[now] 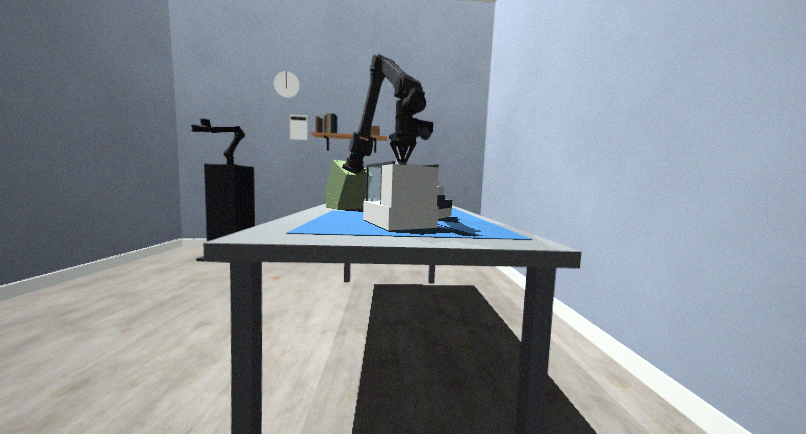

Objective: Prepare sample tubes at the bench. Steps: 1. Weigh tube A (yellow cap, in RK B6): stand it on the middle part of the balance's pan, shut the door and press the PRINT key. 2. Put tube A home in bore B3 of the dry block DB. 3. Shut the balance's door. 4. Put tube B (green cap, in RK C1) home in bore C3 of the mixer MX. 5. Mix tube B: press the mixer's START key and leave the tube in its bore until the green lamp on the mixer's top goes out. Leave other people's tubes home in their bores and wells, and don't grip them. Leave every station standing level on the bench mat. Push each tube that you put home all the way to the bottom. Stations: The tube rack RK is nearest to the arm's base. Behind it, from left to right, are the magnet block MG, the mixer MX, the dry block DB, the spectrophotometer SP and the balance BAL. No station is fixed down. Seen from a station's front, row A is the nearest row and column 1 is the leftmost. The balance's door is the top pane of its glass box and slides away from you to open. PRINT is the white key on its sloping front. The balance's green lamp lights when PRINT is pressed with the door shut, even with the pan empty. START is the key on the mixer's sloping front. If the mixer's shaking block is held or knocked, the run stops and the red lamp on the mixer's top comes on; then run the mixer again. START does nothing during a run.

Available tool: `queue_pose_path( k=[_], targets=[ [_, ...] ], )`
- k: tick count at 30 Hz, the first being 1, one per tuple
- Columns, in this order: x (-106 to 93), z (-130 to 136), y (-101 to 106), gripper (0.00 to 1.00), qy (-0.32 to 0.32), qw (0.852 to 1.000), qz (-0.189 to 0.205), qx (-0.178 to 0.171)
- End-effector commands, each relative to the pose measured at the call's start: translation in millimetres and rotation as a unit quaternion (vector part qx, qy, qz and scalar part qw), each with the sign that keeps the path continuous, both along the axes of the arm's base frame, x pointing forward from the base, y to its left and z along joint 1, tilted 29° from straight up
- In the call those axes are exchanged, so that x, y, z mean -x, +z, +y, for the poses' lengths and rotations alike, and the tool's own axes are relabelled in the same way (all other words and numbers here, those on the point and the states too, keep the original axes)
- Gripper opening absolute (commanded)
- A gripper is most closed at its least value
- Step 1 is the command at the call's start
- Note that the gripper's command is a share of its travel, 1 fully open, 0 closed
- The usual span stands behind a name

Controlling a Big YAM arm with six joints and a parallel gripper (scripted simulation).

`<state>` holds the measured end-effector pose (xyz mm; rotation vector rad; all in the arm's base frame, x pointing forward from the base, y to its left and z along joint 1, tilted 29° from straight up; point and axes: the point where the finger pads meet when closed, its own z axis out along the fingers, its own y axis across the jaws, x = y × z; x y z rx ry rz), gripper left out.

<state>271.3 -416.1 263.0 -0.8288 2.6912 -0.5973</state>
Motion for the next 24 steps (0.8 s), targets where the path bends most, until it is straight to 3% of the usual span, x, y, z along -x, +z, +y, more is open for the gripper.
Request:
queue_pose_path(
  k=[1, 11, 12, 24],
  targets=[
    [-4.1, -5.7, 15.9, 0.30, -0.002, 1.000, -0.010, 0.016],
    [-4.1, -5.7, 15.9, 0.30, -0.002, 1.000, -0.010, 0.016],
    [-4.1, -5.7, 15.9, 0.06, -0.002, 1.000, -0.010, 0.016],
    [-4.1, -5.7, 15.9, 0.06, -0.002, 1.000, -0.010, 0.016]
  ],
)
